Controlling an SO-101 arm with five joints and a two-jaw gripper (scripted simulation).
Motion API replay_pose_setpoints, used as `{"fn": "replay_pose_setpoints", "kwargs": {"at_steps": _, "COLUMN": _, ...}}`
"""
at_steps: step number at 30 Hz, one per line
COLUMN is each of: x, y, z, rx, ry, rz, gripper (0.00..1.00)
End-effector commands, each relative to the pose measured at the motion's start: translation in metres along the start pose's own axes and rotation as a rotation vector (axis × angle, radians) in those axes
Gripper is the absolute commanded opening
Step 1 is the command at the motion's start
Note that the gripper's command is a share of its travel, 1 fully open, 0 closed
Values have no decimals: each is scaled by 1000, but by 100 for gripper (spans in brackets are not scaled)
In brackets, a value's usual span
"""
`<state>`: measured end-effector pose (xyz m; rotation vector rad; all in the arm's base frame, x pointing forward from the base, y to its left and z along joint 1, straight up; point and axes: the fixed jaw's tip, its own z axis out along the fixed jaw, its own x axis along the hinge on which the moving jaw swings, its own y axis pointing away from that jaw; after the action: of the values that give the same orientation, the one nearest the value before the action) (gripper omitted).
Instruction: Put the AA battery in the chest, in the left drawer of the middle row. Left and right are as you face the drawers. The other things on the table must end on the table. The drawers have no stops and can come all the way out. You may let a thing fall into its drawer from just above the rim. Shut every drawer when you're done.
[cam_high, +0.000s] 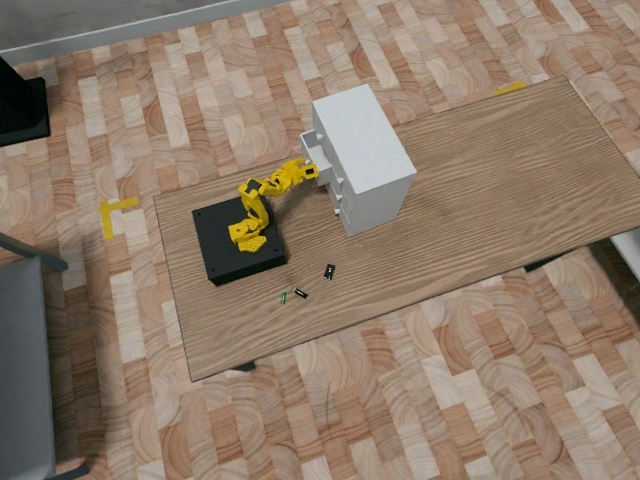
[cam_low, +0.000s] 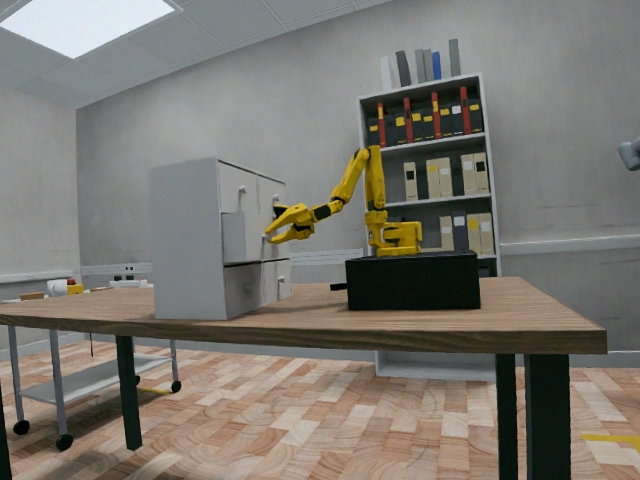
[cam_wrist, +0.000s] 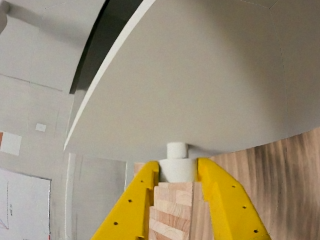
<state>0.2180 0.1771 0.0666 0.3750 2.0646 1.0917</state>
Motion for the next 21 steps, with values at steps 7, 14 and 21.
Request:
{"fn": "replay_pose_setpoints", "kwargs": {"at_steps": 7, "x": 12, "y": 5, "z": -6, "rx": -27, "ry": 36, "rz": -7, "gripper": 0}}
{"fn": "replay_pose_setpoints", "kwargs": {"at_steps": 14, "x": 14, "y": 6, "z": -10, "rx": -32, "ry": 44, "rz": -11, "gripper": 0}}
{"fn": "replay_pose_setpoints", "kwargs": {"at_steps": 21, "x": 16, "y": 6, "z": -11, "rx": -34, "ry": 47, "rz": -12, "gripper": 0}}
